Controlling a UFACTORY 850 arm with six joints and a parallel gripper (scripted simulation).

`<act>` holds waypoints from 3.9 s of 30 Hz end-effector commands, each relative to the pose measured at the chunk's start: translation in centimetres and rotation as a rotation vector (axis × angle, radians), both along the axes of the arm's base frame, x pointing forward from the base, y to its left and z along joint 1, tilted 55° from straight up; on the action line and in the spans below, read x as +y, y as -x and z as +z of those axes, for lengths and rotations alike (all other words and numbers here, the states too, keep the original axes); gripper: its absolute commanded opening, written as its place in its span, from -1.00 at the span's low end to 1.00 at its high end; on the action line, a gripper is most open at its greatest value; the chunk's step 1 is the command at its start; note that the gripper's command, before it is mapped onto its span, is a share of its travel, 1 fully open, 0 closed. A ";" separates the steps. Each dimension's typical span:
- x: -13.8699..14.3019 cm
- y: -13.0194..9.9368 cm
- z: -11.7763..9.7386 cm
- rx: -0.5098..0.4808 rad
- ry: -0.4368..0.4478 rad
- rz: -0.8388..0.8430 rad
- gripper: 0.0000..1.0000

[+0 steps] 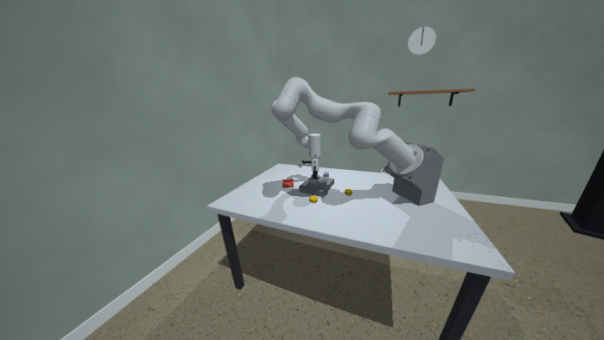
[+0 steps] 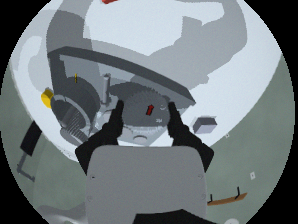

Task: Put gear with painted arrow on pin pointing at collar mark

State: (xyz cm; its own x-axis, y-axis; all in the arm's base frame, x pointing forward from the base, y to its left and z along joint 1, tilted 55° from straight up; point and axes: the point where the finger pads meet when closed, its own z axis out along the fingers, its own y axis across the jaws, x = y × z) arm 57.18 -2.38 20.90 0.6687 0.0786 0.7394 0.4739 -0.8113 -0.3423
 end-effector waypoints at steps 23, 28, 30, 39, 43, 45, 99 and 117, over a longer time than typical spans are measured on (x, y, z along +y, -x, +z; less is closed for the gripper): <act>-2.9 2.7 2.9 -0.001 0.001 -0.001 -1.00; -3.4 3.2 3.4 -0.001 0.001 -0.001 -1.00; -3.4 3.2 3.4 -0.001 0.001 -0.001 -1.00; -4.0 3.8 4.0 -0.001 0.001 -0.001 -1.00; -4.1 3.9 4.1 -0.001 0.001 -0.001 -1.00; -4.1 3.9 4.1 -0.001 0.001 -0.001 -1.00; 5.8 9.6 8.4 0.291 -0.289 -0.295 -1.00; 5.8 9.6 8.4 0.532 -0.528 -0.536 -1.00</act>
